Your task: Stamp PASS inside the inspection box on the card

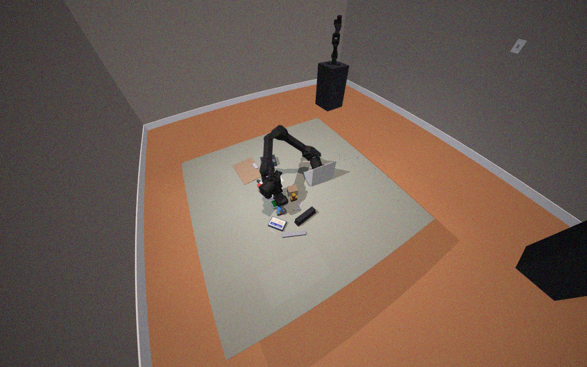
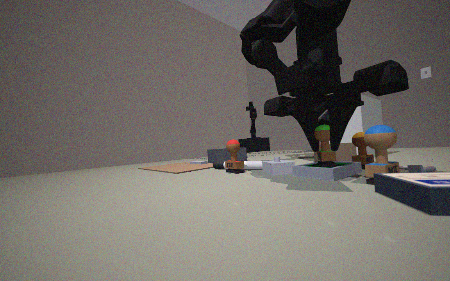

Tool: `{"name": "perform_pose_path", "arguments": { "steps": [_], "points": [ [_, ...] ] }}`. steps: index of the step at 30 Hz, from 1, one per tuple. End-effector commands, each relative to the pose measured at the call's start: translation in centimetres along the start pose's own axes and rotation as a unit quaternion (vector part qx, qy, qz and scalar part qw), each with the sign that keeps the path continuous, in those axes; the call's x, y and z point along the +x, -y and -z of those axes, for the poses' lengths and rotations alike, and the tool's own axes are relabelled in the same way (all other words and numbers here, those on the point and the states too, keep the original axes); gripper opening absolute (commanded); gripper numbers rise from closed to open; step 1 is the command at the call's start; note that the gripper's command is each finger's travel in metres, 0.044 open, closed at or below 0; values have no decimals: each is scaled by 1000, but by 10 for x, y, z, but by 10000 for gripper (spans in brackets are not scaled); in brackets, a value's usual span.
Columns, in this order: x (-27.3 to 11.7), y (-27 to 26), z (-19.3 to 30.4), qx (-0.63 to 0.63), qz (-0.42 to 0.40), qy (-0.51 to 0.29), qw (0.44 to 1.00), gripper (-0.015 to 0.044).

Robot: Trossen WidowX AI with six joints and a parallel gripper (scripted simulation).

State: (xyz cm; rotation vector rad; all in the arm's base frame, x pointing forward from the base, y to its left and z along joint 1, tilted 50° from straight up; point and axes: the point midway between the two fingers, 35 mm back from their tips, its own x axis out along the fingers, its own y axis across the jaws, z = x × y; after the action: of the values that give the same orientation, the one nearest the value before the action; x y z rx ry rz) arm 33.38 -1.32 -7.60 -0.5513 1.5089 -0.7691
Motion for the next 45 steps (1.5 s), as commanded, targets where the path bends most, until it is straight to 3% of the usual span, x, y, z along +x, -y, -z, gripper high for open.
{"name": "perform_pose_path", "arguments": {
  "steps": [1, 45],
  "points": [
    [3, 1, 1, -1, 2, -1, 1000, 0],
    [-16, 0, 0, -1, 1, -1, 1000, 0]
  ]
}}
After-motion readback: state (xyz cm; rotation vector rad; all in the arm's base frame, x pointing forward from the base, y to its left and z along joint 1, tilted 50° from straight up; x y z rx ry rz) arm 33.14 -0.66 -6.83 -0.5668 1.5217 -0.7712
